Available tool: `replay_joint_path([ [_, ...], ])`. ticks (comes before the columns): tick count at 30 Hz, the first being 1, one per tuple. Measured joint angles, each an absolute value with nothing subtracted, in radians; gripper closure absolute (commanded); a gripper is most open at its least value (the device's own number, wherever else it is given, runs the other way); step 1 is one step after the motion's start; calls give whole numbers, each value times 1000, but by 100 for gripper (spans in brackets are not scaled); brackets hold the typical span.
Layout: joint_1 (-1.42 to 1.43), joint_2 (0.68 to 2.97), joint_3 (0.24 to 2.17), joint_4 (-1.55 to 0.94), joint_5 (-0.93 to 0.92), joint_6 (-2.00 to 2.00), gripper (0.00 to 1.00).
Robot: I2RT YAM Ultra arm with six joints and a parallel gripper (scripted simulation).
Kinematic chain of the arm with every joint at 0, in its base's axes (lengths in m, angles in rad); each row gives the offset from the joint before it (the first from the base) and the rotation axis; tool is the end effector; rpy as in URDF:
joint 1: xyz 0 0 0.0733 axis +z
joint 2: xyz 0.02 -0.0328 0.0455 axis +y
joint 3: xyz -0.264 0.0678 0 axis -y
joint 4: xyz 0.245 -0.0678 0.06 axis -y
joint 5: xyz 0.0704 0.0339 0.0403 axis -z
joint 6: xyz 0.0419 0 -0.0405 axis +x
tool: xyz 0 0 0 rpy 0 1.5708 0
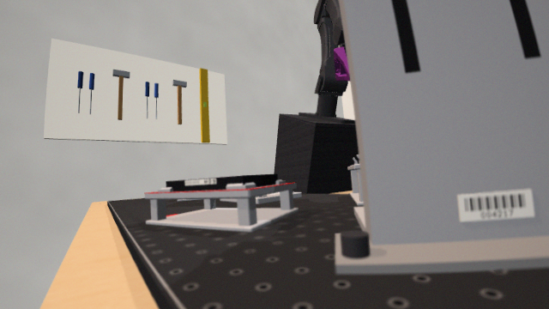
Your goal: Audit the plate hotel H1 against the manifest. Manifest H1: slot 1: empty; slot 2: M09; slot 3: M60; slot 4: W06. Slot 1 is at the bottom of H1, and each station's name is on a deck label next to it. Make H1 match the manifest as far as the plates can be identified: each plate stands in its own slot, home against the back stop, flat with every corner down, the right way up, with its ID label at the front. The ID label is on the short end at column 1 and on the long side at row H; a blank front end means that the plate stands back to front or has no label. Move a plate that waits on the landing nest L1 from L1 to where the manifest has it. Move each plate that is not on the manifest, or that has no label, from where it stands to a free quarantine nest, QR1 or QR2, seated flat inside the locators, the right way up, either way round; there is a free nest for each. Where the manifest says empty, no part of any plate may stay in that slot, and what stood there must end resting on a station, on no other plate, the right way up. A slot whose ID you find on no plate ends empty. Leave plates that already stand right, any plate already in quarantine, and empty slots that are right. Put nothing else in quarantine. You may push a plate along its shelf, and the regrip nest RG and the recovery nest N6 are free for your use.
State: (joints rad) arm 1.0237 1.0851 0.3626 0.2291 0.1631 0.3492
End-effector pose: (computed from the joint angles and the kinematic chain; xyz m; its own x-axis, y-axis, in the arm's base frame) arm 0.1186 0.1837 0.1822 -0.4944 -0.1627 -0.8539 -0.6376 0.7355 0.2291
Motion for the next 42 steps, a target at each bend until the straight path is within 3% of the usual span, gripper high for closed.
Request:
replay_joint_path([
  [42,980,1188,445,260,126,329,14],
])
